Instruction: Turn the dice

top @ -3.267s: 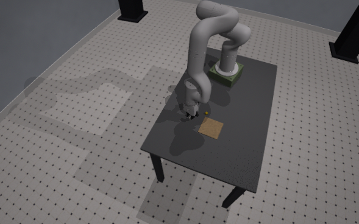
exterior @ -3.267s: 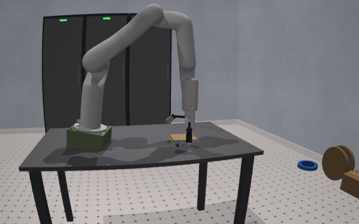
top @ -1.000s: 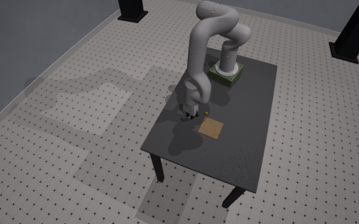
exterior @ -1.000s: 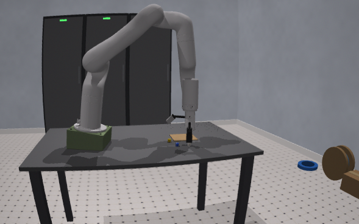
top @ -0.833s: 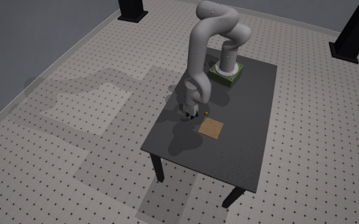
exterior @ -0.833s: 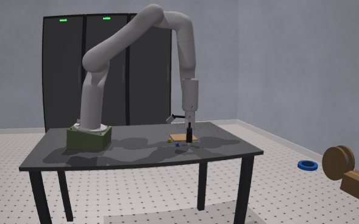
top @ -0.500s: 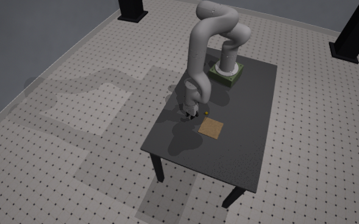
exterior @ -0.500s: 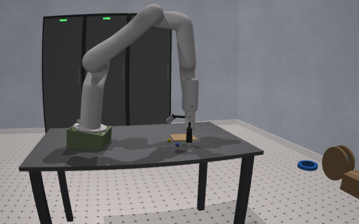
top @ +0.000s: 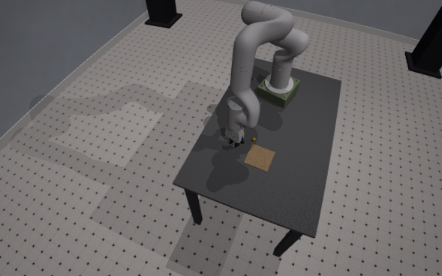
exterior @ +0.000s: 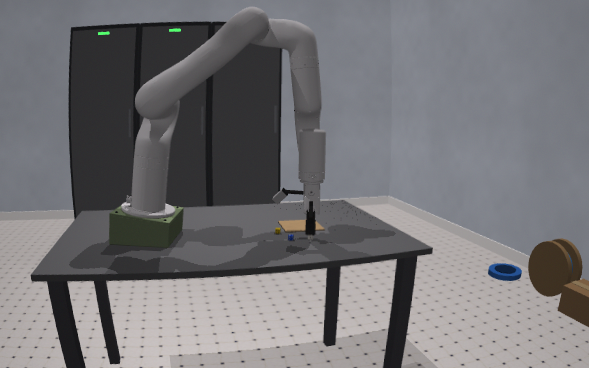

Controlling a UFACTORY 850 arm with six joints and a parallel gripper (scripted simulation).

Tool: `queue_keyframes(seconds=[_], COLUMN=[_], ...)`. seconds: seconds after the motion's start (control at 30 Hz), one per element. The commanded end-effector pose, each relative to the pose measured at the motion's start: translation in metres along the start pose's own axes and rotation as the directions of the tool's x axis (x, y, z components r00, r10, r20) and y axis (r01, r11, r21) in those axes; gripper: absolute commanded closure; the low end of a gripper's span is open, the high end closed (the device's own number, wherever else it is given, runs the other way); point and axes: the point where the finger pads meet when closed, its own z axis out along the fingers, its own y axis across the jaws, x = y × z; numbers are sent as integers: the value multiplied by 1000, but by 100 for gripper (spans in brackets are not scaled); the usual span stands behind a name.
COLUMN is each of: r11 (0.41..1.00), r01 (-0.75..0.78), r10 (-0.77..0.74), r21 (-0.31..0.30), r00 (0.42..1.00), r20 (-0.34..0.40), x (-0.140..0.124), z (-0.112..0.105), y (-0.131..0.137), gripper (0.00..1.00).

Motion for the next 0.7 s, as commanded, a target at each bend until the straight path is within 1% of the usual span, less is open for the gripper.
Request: queue_keyframes(seconds=[0.0, 0.47, 0.67], r11=[1000, 1000, 1000], r01=[0, 0, 0], r10=[0, 0, 0], r21=[4, 4, 4], r00=[1000, 1000, 1000], r20=[2, 2, 2], x=[-1, -1, -1], z=[2, 16, 18], y=[0, 0, 0], gripper=[69, 69, 69])
